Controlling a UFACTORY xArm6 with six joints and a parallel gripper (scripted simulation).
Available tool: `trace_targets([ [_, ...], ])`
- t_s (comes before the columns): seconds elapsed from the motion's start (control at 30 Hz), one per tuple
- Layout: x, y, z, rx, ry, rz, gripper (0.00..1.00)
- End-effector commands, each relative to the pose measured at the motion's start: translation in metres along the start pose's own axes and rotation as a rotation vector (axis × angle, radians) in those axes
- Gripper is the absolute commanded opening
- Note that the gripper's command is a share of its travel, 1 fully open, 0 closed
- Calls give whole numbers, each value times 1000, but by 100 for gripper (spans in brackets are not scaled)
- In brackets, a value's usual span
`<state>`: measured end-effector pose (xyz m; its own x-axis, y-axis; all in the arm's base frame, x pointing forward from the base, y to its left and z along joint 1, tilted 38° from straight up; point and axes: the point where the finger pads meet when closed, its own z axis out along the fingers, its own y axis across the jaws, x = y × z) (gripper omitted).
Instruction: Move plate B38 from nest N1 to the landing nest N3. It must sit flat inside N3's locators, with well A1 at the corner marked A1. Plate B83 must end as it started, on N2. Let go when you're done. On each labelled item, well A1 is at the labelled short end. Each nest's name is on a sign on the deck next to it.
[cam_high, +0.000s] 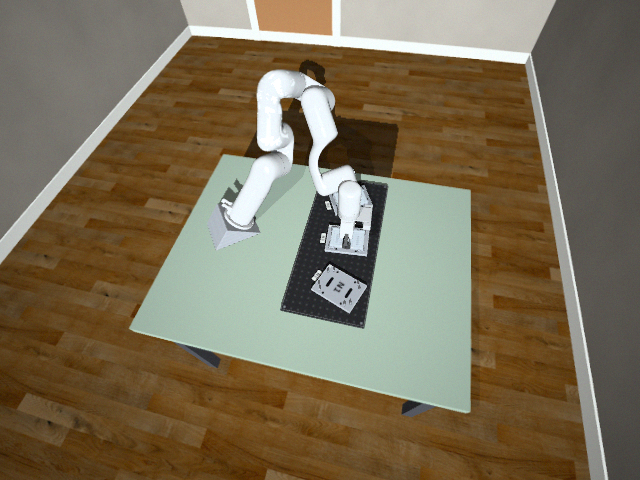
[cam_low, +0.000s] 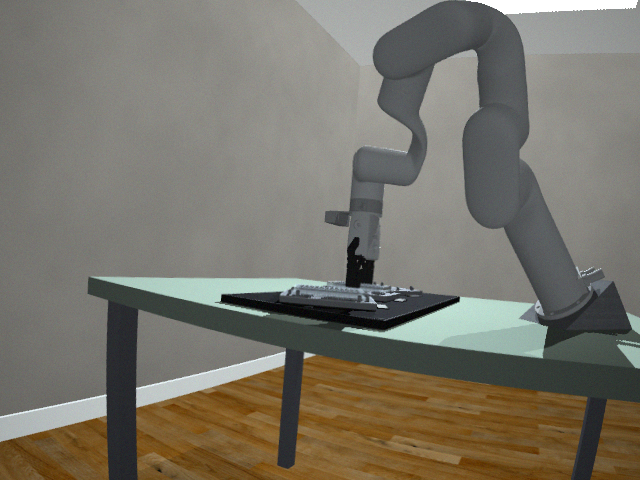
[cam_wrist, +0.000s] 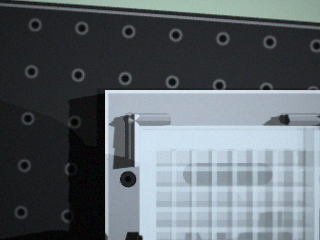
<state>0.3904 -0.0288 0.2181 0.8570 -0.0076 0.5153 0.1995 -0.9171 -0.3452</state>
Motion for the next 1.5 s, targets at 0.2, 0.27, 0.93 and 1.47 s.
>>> trace_targets([
  [0.2, 1, 0, 0, -1, 3, -1, 100],
  [0.27, 1, 0, 0, -1, 3, -1, 100],
  [0.93, 1, 0, 0, -1, 3, -1, 100],
  [1.47, 1, 0, -12, -2, 3, -1, 100],
])
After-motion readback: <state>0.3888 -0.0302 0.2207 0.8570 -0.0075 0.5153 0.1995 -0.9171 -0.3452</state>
